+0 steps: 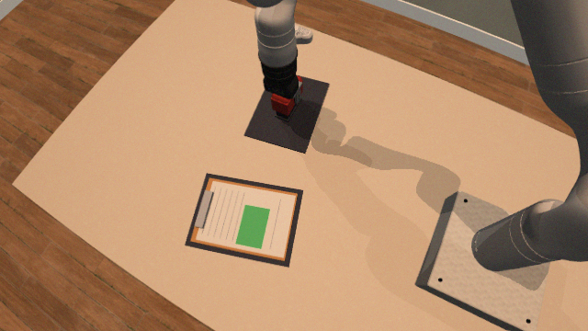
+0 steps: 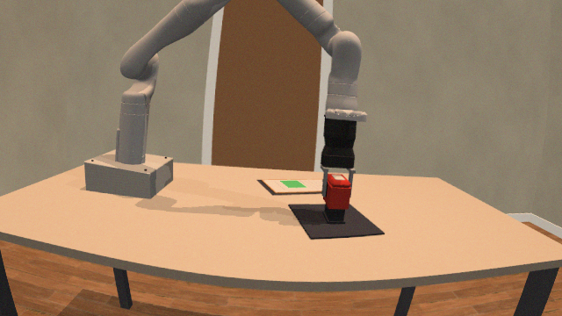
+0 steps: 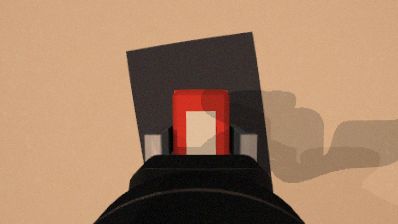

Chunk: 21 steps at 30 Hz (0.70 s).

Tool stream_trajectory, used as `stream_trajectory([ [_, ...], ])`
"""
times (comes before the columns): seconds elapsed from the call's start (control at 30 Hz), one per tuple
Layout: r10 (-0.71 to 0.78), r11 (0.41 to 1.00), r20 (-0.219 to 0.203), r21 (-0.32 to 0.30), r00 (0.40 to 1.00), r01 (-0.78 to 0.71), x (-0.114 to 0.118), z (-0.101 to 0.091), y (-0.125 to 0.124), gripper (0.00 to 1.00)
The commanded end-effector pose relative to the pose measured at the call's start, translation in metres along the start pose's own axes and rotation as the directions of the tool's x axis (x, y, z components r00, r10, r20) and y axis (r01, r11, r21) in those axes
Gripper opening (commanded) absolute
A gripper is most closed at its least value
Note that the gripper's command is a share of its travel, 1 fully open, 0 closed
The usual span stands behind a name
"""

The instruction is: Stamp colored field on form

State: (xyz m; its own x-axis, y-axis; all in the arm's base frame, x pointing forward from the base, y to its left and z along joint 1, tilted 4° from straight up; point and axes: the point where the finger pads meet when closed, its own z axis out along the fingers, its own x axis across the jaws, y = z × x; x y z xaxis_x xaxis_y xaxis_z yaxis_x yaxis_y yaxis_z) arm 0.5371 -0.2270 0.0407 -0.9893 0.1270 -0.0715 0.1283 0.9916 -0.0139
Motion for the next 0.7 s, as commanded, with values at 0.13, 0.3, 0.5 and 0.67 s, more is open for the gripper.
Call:
stream_trajectory([
  [0.13, 0.000, 1.000, 0.002, 0.000, 1.000, 0.000, -0.0007, -0.0004, -0.0001, 1.00],
  [0.3, 0.000, 1.000, 0.002, 0.000, 1.000, 0.000, -0.0007, 0.0002, -0.0001, 1.00],
  [0.5, 0.000, 1.000, 0.002, 0.000, 1.000, 0.000, -0.0007, 0.0009, -0.0001, 1.00],
  [0.67, 0.000, 1.000, 0.002, 0.000, 1.000, 0.000, -0.0007, 0.0013, -0.0001, 1.00],
])
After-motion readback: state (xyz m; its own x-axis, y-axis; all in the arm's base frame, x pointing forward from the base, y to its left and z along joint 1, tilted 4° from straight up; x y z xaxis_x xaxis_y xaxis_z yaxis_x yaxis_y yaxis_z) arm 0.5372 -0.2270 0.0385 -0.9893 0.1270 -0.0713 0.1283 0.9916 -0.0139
